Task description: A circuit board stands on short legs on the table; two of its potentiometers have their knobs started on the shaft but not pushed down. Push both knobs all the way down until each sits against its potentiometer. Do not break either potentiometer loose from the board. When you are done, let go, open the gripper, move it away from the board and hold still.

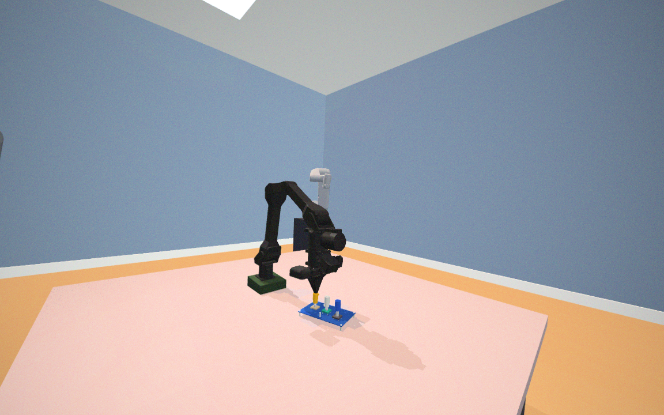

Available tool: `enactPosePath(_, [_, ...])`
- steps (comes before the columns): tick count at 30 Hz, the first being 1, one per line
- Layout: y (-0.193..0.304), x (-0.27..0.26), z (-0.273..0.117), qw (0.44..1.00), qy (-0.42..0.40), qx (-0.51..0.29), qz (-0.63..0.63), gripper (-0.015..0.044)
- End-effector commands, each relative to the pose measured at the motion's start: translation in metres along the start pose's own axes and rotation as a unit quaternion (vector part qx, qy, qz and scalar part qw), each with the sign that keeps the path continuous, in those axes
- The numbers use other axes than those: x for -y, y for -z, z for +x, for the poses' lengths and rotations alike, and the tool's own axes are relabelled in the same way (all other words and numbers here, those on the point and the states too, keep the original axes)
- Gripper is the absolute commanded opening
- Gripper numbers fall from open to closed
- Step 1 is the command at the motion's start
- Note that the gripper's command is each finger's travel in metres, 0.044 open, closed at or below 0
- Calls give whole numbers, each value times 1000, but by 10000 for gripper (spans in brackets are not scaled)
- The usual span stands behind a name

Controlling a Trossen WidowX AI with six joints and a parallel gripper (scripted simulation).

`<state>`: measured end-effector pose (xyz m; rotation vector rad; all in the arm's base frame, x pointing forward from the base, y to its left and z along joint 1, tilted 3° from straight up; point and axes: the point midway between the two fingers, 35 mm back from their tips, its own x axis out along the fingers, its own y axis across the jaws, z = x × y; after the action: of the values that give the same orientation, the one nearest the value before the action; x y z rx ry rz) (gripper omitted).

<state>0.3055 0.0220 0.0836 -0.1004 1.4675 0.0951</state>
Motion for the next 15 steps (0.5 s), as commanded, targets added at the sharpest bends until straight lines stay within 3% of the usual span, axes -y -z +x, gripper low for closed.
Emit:
enactPosePath(1, [-2,1,12,1000,1,-5,3,0])
enactPosePath(15, [-2,1,14,1000,1,-5,3,0])
